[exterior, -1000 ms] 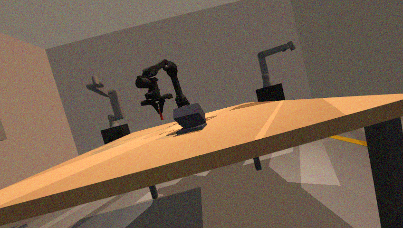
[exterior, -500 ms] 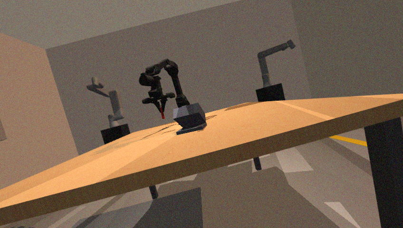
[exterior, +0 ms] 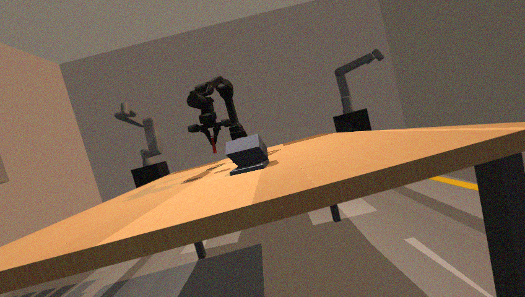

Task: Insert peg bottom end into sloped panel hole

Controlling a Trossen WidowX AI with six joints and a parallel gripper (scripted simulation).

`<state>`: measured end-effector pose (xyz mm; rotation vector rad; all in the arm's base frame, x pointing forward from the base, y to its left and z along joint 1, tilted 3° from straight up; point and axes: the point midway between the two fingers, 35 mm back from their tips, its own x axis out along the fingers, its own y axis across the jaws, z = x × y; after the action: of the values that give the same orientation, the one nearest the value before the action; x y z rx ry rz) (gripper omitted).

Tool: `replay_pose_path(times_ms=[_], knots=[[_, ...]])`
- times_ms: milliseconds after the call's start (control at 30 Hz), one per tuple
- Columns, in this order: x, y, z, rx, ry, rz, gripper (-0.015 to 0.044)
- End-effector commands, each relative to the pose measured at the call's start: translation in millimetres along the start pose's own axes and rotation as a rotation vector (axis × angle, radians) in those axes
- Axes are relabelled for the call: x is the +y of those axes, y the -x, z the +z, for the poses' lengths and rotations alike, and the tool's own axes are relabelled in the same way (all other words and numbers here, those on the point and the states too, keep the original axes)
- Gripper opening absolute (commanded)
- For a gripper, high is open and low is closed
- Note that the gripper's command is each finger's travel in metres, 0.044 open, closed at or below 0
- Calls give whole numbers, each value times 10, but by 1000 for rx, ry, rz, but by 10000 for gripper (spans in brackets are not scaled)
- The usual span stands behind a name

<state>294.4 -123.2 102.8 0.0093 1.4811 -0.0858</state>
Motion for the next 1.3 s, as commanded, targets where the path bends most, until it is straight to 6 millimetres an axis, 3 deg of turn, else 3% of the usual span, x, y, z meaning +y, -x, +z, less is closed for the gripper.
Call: replay_pose_path(times_ms=[0, 1267], knots=[[31, 13, 22, -11, 32, -14, 0], [481, 179, 230, -125, 333, -116, 0]])
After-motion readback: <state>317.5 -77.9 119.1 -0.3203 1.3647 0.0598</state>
